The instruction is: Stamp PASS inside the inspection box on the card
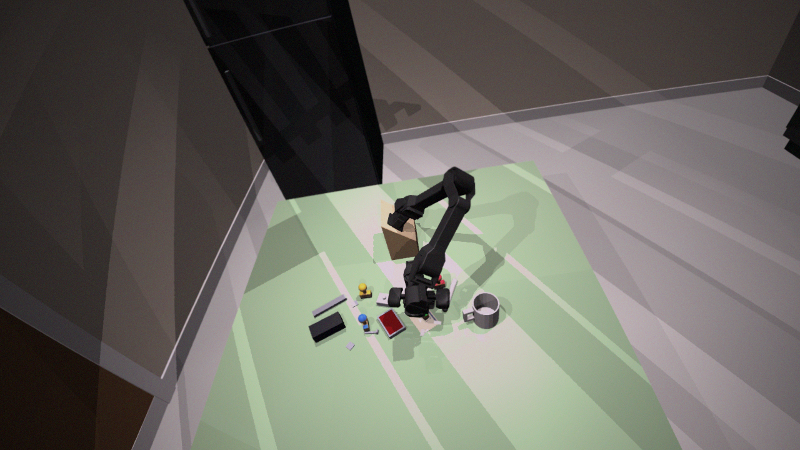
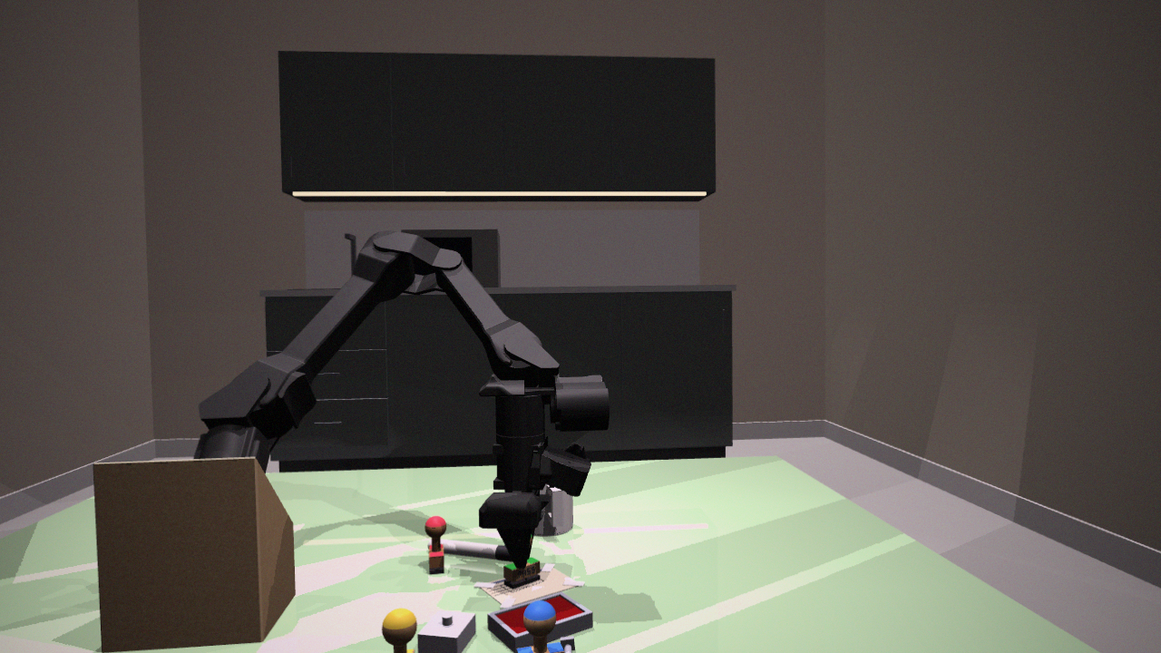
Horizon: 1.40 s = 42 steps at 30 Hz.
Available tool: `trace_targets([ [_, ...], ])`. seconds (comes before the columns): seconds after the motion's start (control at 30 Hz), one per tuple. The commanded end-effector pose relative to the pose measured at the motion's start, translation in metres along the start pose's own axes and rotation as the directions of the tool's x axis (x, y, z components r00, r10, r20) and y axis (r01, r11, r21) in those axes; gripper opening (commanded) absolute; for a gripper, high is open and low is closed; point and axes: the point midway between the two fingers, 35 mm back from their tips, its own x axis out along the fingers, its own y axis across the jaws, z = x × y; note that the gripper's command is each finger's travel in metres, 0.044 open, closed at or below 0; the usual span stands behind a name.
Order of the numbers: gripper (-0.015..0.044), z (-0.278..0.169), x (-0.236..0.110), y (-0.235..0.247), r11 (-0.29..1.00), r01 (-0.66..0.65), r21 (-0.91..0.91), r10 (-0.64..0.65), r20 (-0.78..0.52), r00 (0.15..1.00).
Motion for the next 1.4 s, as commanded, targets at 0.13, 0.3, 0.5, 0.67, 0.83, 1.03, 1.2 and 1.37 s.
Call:
trace_targets([
  [0.13, 0.0, -0.0001, 0.0019, 0.0007, 1.0, -0.005, 0.004, 0.005, 0.0, 1.0],
  [0.3, 0.0, -0.0001, 0.0029, 0.0007, 1.0, -0.005, 0.004, 0.005, 0.0, 1.0],
  [0.5, 0.0, -0.0001, 0.0037, 0.0007, 1.0, -0.005, 0.004, 0.005, 0.0, 1.0],
  [0.67, 0.0, -0.0001, 0.004, 0.0007, 1.0, -0.005, 0.004, 0.005, 0.0, 1.0],
  [0.83, 0.0, -0.0001, 0.0047, 0.0007, 1.0, -0.005, 0.004, 0.005, 0.0, 1.0],
  [1.03, 0.0, -0.0001, 0.0047, 0.0007, 1.0, -0.005, 0.004, 0.005, 0.0, 1.0],
  [1.2, 0.0, -0.0001, 0.0047, 0.0007, 1.0, -0.005, 0.004, 0.005, 0.0, 1.0],
  [1.37, 0.0, -0.0001, 0.0047, 0.0007, 1.0, -0.005, 0.004, 0.005, 0.0, 1.0],
])
